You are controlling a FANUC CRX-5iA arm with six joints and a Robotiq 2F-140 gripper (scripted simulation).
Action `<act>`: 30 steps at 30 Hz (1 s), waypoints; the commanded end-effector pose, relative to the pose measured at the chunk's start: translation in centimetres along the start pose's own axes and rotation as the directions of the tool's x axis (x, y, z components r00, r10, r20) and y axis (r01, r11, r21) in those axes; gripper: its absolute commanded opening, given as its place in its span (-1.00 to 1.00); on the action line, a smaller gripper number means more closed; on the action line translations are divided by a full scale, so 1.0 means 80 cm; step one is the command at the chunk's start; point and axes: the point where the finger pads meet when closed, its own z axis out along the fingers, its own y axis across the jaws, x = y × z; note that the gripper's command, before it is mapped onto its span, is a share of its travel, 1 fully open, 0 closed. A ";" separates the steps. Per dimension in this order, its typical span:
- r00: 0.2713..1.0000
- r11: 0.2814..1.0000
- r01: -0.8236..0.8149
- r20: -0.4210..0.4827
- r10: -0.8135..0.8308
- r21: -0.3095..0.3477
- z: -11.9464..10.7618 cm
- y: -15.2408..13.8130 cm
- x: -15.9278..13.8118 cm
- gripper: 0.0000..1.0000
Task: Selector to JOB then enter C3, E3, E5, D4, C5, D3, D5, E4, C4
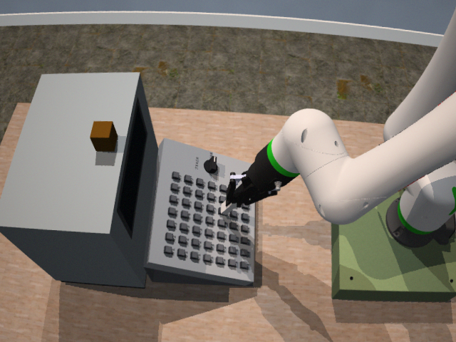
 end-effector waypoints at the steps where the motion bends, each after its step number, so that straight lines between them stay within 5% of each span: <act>1: 1.000 1.000 0.000 0.000 0.000 0.000 -0.008 0.000 0.000 -1.00; 30: 1.000 1.000 0.000 0.000 0.000 0.000 -0.028 -0.023 0.023 -1.00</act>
